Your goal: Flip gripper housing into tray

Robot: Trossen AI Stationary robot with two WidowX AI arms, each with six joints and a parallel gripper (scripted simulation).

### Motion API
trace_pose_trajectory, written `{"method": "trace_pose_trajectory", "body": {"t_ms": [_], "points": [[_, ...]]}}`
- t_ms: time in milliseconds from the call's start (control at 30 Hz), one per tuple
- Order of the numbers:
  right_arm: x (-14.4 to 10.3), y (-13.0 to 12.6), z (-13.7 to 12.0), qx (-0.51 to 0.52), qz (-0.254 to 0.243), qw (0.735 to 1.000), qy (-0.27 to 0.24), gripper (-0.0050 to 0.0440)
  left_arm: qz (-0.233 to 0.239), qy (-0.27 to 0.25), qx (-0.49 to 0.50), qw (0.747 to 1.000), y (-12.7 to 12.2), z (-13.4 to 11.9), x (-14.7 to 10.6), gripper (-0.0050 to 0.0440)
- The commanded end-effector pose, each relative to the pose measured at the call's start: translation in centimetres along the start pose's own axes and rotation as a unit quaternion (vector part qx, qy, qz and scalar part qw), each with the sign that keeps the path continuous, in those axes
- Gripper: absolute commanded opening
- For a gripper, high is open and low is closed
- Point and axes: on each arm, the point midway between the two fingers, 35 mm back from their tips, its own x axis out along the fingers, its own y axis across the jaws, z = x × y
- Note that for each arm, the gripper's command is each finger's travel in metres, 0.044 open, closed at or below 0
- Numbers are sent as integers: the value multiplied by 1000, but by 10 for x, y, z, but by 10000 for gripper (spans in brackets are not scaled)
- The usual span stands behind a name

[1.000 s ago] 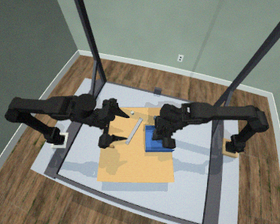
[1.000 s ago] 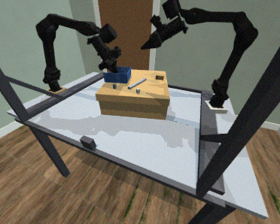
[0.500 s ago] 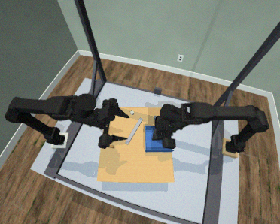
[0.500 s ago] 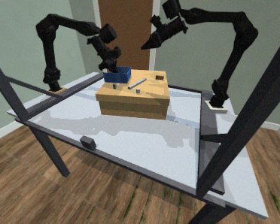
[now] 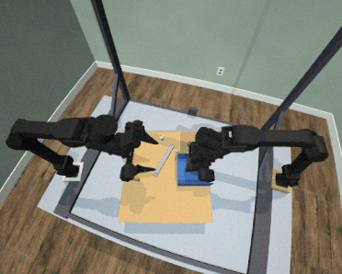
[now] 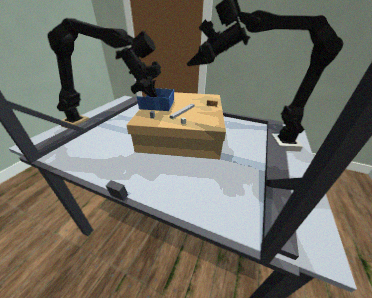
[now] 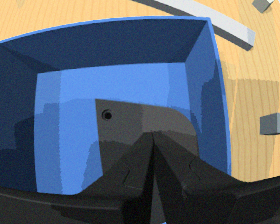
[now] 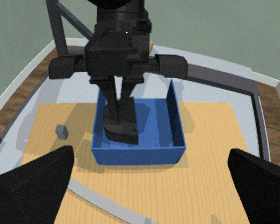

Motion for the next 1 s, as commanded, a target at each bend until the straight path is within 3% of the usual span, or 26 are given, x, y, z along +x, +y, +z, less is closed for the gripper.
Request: {"method": "trace_pose_trajectory", "body": {"t_ms": [0, 967], "points": [[-10, 0, 10, -2, -1, 1000, -15, 437, 0, -13, -1, 1000, 0, 5, -8, 0], [-10, 0, 10, -2, -1, 1000, -15, 437, 0, -13, -1, 1000, 0, 5, -6, 0]]}}
